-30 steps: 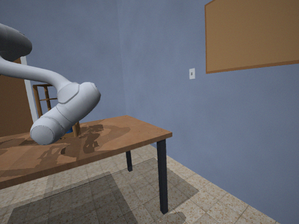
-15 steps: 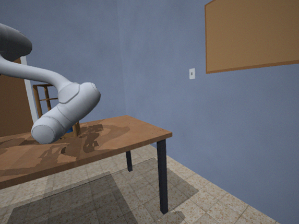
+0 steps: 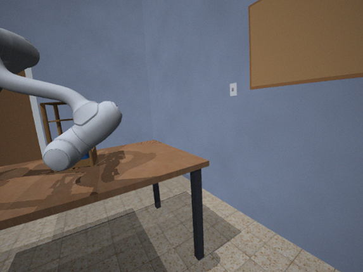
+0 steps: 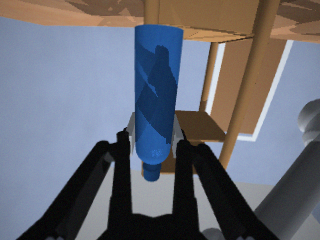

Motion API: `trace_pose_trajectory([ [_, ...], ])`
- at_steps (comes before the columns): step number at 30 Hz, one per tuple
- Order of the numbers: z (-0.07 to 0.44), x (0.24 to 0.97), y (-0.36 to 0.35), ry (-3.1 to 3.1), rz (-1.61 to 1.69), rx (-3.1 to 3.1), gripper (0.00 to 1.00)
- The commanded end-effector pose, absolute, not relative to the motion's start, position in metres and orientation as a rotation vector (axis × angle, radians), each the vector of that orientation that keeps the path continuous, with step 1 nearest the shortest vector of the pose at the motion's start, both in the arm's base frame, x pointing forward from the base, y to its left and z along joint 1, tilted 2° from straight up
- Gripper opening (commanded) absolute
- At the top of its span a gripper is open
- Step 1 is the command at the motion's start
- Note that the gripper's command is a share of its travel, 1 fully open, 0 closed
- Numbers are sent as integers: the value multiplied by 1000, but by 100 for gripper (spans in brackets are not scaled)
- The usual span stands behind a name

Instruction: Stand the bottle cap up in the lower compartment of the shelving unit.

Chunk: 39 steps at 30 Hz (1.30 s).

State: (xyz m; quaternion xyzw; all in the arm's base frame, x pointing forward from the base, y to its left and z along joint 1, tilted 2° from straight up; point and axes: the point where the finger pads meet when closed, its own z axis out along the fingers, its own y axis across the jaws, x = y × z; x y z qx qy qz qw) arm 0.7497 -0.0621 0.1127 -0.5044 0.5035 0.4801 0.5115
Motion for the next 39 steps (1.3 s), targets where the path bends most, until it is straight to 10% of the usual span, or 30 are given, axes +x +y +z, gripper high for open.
trace_pose_trajectory([
  [1, 113, 750, -53, 1211, 1155, -1214, 0],
  [39, 112, 739, -30, 1211, 1155, -1214, 0],
])
